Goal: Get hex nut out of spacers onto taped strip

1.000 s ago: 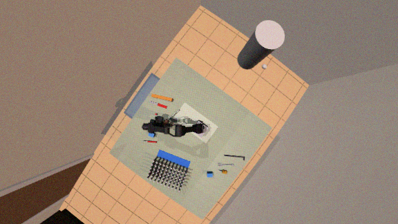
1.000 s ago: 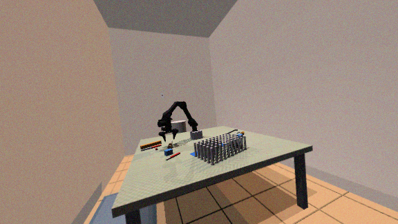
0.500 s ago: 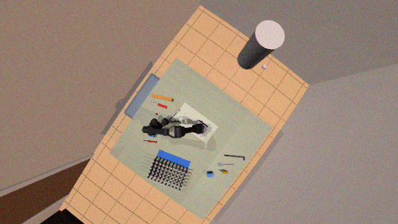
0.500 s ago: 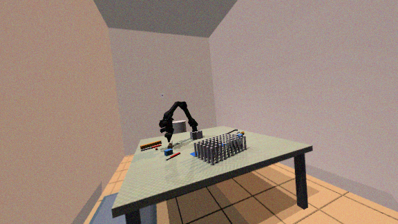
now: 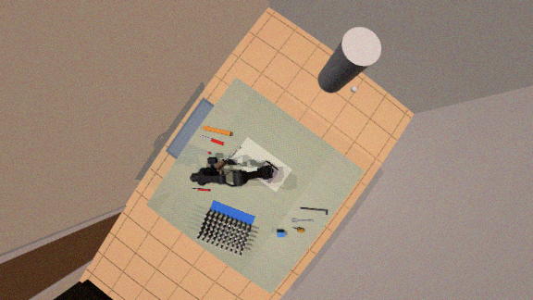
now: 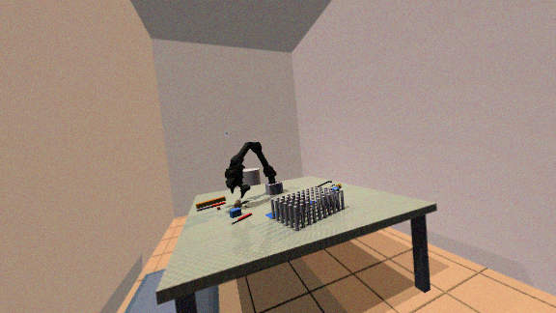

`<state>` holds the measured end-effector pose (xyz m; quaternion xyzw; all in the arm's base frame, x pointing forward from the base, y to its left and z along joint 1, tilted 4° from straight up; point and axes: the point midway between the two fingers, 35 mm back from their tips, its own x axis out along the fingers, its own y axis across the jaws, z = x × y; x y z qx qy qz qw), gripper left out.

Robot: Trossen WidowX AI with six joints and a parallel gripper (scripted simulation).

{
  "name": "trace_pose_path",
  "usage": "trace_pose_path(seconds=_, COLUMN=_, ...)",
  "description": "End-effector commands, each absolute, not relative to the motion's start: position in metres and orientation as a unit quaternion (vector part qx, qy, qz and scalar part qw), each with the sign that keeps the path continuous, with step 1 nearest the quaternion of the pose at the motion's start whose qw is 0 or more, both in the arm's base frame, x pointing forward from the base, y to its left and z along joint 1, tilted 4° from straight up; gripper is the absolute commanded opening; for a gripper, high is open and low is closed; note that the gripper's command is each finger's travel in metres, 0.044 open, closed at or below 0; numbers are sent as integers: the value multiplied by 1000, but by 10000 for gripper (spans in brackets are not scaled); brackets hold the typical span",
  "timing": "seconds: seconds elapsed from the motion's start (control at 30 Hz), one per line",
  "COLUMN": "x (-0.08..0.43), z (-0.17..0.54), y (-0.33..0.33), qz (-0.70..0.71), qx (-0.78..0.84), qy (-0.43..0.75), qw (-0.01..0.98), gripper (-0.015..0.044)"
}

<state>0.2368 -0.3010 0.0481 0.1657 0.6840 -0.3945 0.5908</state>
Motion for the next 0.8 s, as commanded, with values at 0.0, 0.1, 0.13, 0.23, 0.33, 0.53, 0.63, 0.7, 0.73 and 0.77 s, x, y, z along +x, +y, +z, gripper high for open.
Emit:
trace_pose_path(seconds=0.0, x=240, z=56, y=-303, qz=-184, qx=-57, qy=786, qw=588, gripper=440)
trace_pose_path(seconds=0.1, x=240, z=56, y=-303, qz=-184, qx=-57, qy=786, qw=588, gripper=440)
trace_pose_path(seconds=0.13, x=240, z=56, y=-303, qz=-184, qx=-57, qy=786, qw=588, gripper=440)
trace_pose_path(seconds=0.23, x=240, z=56, y=-303, qz=-184, qx=-57, qy=786, qw=588, gripper=440)
trace_pose_path(seconds=0.33, x=240, z=56, y=-303, qz=-184, qx=-57, qy=786, qw=588, gripper=440)
trace_pose_path(seconds=0.53, x=240, z=56, y=-303, qz=-184, qx=-57, qy=786, qw=588, gripper=361)
trace_pose_path(seconds=0.63, x=240, z=56, y=-303, qz=-184, qx=-57, qy=786, qw=588, gripper=282)
trace_pose_path(seconds=0.7, x=240, z=56, y=-303, qz=-184, qx=-57, qy=786, qw=588, gripper=280)
trace_pose_path(seconds=0.73, x=240, z=56, y=-303, qz=-184, qx=-57, qy=786, qw=588, gripper=280)
trace_pose_path(seconds=0.77, x=240, z=56, y=-303, qz=-184, qx=-57, qy=786, qw=588, gripper=280)
